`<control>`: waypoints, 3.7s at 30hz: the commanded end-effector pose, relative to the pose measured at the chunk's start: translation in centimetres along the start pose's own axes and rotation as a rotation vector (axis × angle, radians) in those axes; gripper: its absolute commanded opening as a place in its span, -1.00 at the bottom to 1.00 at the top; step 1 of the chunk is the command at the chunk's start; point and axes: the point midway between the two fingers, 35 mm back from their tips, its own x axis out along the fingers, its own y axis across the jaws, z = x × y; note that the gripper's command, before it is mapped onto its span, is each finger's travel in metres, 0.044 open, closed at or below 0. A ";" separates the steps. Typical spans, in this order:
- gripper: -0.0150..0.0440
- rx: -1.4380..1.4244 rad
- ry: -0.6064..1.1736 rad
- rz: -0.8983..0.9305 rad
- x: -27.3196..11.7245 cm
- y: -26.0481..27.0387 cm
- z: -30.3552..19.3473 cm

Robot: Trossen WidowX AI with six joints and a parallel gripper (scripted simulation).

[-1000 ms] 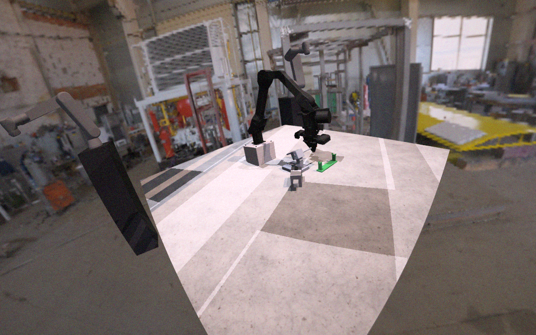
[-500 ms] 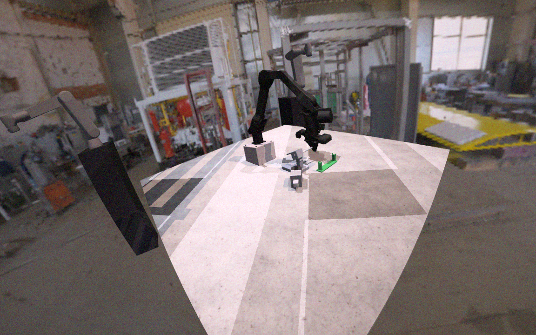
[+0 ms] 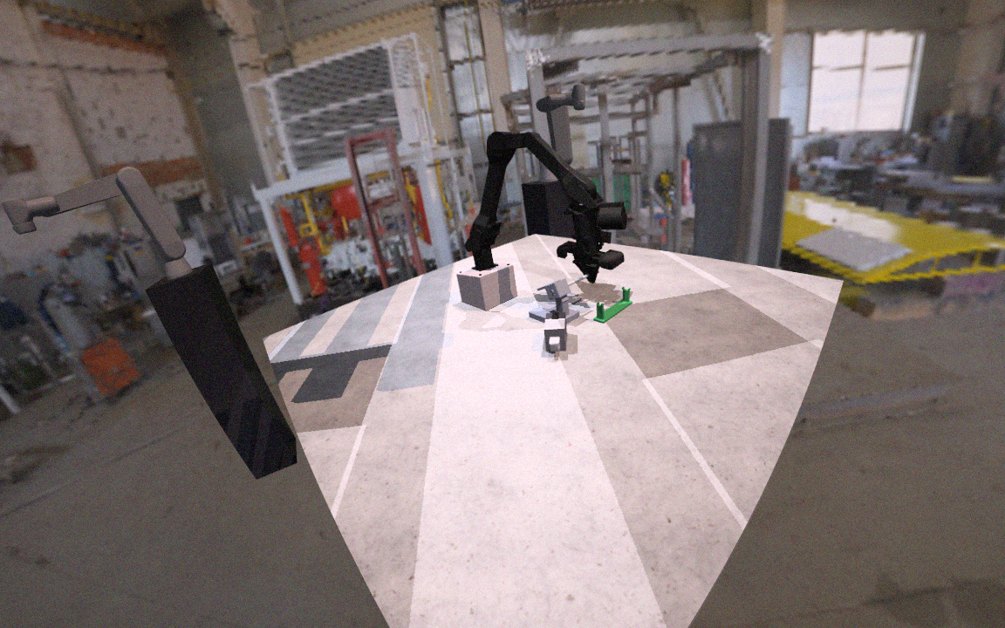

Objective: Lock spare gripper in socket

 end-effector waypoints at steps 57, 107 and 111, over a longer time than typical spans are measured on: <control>-0.49 0.007 0.004 0.033 -0.6 -0.2 3.7; -0.49 -0.021 0.025 0.068 -3.2 -5.4 7.0; -0.49 -0.027 0.025 0.068 -3.2 -6.3 7.6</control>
